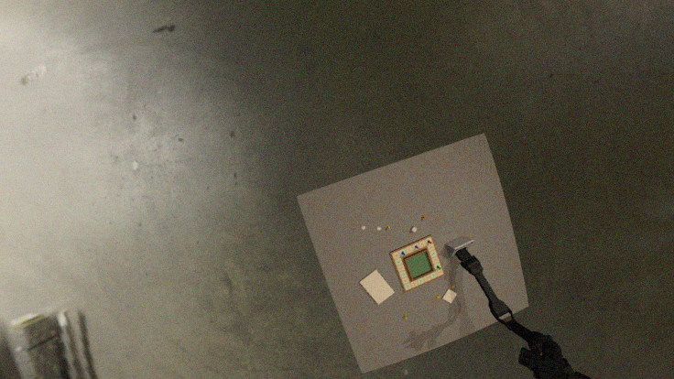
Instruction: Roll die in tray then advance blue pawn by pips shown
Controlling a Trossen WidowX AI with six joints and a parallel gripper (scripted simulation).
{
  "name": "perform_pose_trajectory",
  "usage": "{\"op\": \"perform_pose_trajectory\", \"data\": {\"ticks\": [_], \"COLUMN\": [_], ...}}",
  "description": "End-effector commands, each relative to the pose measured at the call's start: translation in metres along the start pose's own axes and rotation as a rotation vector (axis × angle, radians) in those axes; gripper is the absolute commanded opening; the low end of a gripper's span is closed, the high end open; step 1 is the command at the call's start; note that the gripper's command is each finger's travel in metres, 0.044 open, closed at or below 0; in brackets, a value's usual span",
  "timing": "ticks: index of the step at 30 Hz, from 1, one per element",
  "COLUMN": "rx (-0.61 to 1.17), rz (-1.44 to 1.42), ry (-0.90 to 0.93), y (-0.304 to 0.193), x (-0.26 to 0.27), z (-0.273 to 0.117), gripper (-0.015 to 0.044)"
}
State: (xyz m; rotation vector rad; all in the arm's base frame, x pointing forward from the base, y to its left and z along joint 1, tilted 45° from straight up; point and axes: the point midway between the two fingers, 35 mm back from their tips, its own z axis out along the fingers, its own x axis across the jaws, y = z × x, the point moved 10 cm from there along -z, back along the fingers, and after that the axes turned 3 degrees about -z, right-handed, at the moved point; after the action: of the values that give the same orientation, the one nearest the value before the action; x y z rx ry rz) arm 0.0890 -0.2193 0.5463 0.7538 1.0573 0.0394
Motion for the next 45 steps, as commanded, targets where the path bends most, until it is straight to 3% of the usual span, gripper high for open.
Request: {"op": "perform_pose_trajectory", "data": {"ticks": [1,13,24,34,45], "rx": [0.055,0.307,0.499,0.579,0.537], "rz": [0.041,0.135,0.209,0.246,0.333], "ry": [0.088,0.469,0.925,1.439,2.077], "y": [-0.03,-0.148,-0.237,-0.292,-0.318], "x": [0.022,0.119,0.249,0.38,0.509], "z": [0.027,0.095,0.115,0.087,0.008], "gripper": [0.0275,0.0275,0.0275,0.0275,0.0275]}}
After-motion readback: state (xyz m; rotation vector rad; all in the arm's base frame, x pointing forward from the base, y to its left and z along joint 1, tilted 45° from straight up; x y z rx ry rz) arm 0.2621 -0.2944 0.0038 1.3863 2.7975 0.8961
